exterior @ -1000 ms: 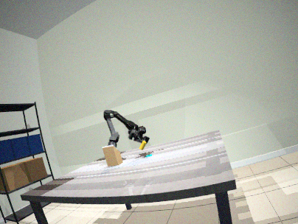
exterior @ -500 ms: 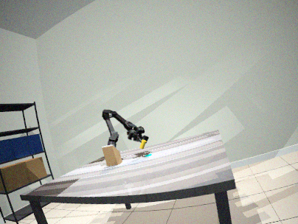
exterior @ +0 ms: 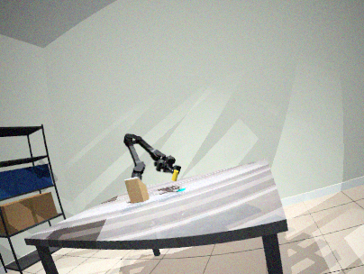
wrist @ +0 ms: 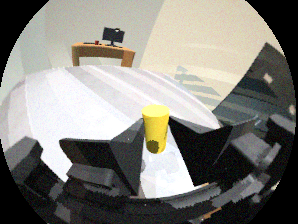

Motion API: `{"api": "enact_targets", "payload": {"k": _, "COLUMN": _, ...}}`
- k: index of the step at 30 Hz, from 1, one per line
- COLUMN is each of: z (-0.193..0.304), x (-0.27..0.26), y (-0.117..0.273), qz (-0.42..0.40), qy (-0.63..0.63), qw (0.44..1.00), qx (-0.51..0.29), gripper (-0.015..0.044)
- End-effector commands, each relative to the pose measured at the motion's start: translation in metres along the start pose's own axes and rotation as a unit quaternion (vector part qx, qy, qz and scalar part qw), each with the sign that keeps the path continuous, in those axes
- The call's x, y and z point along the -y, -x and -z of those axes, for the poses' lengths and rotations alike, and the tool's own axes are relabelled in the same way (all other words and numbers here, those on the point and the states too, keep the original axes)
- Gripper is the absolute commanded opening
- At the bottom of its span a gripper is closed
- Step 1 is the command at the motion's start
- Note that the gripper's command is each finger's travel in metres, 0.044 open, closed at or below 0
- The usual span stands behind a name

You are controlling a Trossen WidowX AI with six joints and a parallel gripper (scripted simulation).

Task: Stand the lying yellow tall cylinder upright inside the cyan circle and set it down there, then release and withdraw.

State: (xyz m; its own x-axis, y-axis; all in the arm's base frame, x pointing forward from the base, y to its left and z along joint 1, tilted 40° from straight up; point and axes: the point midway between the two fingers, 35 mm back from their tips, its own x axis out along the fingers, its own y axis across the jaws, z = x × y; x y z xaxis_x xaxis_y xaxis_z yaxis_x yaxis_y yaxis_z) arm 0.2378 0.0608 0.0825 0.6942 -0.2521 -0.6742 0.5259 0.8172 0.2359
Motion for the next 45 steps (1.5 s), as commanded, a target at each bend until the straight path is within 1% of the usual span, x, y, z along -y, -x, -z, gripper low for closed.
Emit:
{"api": "enact_targets", "payload": {"k": 1, "z": -0.002, "x": 0.0, "y": 0.002, "qz": -0.006, "qy": -0.014, "qw": 1.0, "qx": 0.017, "gripper": 0.0105}}
{"api": "enact_targets", "payload": {"k": 45, "z": -0.011, "x": -0.003, "y": 0.021, "qz": -0.062, "qy": -0.11, "qw": 0.984, "qx": 0.128, "gripper": 0.0105}}
